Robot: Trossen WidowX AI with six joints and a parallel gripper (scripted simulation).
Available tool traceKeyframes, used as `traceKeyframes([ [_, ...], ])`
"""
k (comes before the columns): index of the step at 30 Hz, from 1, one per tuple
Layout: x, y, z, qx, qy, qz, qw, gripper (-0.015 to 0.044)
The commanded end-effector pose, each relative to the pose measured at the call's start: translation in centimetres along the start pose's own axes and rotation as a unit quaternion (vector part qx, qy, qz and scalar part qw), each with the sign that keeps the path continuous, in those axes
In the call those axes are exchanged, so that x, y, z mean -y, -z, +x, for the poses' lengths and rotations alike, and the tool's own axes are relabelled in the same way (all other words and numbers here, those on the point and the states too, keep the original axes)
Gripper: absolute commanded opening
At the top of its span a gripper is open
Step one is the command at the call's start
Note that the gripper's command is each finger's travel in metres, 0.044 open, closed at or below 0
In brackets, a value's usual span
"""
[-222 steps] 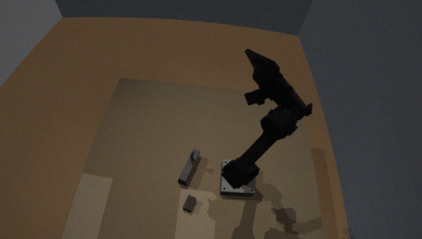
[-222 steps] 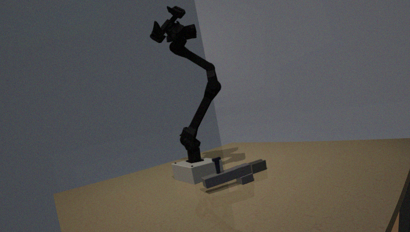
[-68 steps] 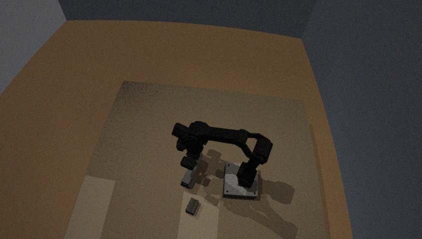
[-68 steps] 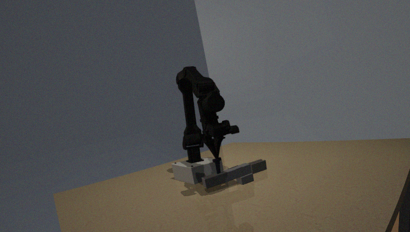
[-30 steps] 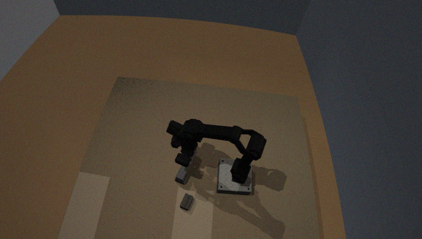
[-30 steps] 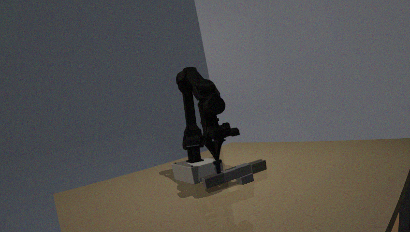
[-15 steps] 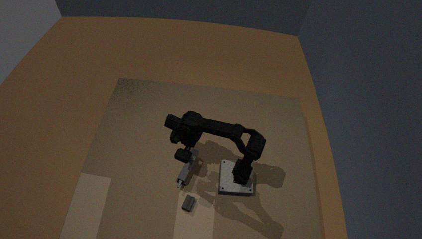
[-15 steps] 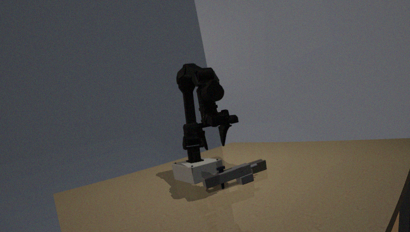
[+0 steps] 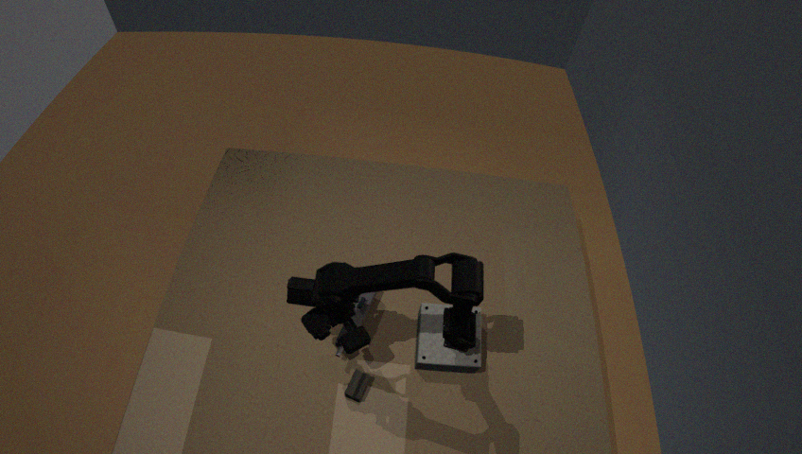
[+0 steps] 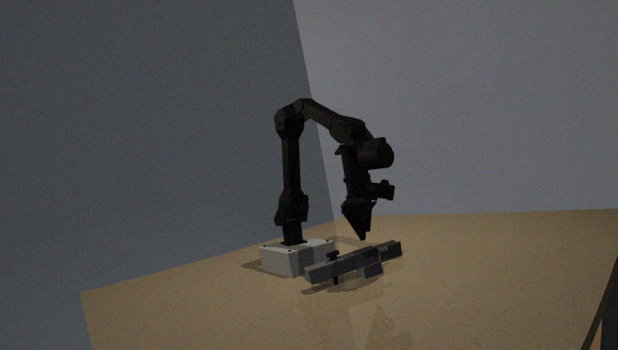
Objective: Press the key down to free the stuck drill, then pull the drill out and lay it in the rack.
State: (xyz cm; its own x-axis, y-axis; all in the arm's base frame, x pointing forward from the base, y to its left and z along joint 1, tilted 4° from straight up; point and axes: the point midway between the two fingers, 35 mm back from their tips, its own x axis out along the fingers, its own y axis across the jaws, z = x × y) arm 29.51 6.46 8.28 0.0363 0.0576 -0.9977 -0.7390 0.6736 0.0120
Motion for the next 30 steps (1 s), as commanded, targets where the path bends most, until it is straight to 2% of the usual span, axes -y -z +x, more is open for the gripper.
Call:
traceKeyframes([
  [1, -4.5, -4.0, 3.2, 0.008, -0.007, -0.274, 0.962, 0.0440],
  [3, -5.2, -4.5, 3.6, 0.010, -0.007, -0.310, 0.951, 0.0440],
  [20, -5.2, -4.5, 3.6, 0.010, -0.007, -0.310, 0.951, 0.0440],
  [30, -5.0, -4.3, 5.0, 0.009, -0.007, -0.310, 0.951, 0.0440],
])
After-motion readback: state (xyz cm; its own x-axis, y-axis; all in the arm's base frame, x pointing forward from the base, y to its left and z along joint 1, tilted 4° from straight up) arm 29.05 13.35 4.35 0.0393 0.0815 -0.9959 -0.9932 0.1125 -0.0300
